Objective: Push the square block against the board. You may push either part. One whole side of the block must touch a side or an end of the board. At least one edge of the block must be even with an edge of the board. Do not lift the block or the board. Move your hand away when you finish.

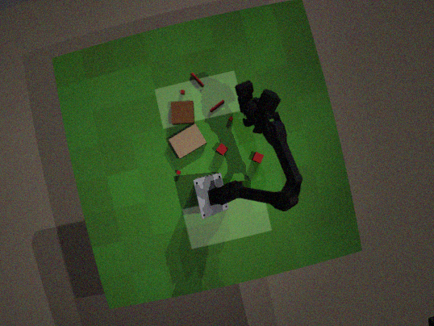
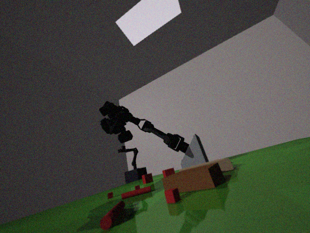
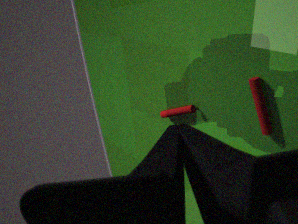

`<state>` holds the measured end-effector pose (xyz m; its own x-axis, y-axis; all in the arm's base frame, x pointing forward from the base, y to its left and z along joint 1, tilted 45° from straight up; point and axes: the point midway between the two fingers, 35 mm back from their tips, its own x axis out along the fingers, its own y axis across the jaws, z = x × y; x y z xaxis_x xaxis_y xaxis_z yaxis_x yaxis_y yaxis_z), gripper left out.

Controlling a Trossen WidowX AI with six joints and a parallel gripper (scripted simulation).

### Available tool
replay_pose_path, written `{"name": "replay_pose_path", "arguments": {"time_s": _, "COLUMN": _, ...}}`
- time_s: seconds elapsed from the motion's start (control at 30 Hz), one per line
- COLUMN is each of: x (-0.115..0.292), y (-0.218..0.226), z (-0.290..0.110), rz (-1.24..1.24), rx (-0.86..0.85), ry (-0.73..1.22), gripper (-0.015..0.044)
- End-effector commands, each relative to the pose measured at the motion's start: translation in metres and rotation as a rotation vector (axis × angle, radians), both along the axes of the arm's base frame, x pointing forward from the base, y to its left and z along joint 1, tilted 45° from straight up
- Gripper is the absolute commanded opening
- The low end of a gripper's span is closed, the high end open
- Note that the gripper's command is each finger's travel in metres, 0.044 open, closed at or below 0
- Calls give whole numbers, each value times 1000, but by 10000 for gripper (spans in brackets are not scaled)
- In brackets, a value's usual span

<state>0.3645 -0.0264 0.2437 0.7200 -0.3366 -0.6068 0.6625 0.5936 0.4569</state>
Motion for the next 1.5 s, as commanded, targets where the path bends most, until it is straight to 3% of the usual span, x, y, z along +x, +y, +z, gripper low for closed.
{"name": "replay_pose_path", "arguments": {"time_s": 0.0, "x": 0, "y": 6, "z": -46, "rz": -70, "rx": 12, "ry": 131, "gripper": 0}}
{"name": "replay_pose_path", "arguments": {"time_s": 0.33, "x": -16, "y": 17, "z": -139, "rz": -242, "rx": -47, "ry": 397, "gripper": 0}}
{"name": "replay_pose_path", "arguments": {"time_s": 0.67, "x": -54, "y": 19, "z": -213, "rz": -407, "rx": -231, "ry": 600, "gripper": 0}}
{"name": "replay_pose_path", "arguments": {"time_s": 0.93, "x": -60, "y": 16, "z": -223, "rz": -426, "rx": -266, "ry": 622, "gripper": 0}}
{"name": "replay_pose_path", "arguments": {"time_s": 1.07, "x": -57, "y": -18, "z": -257, "rz": -425, "rx": -270, "ry": 621, "gripper": 0}}
{"name": "replay_pose_path", "arguments": {"time_s": 1.47, "x": -59, "y": -15, "z": -264, "rz": -425, "rx": -269, "ry": 622, "gripper": 0}}
